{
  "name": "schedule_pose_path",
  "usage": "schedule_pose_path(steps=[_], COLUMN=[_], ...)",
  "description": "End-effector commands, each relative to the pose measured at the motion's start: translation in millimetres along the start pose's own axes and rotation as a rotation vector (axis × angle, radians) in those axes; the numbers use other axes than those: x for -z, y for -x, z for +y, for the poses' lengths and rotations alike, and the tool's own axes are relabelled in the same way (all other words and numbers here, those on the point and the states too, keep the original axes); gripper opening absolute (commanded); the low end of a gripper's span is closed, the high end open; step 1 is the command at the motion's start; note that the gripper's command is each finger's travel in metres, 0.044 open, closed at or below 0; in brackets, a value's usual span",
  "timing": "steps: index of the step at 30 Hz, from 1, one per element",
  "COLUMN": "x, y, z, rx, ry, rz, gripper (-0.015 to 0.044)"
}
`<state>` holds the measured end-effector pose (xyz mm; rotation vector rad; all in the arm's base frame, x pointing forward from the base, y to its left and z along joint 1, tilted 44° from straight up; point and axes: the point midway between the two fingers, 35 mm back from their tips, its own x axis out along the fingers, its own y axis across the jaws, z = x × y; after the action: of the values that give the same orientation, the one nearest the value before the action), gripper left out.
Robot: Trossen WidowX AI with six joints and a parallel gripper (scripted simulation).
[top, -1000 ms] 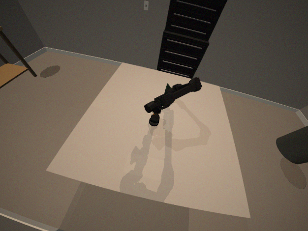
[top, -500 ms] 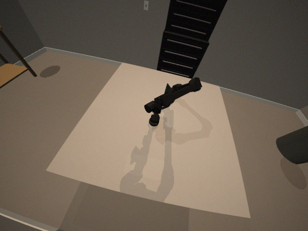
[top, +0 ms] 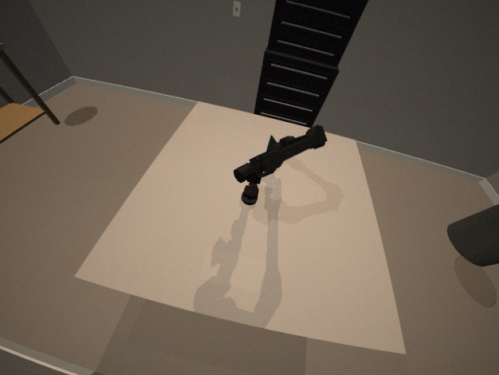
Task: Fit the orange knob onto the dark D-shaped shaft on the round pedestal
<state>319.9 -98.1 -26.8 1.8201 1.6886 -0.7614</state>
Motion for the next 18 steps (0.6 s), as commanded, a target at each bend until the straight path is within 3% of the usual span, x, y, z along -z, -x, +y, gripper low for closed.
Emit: schedule_pose_path(steps=[1, 18], x=[-1.1, -3.2], y=[4.2, -1.7], z=[2.0, 5.8], rx=[-0.006, -0.006], ry=[-0.041, -0.048], rz=[-0.005, -0.005], gripper=[0.0, 0.0])
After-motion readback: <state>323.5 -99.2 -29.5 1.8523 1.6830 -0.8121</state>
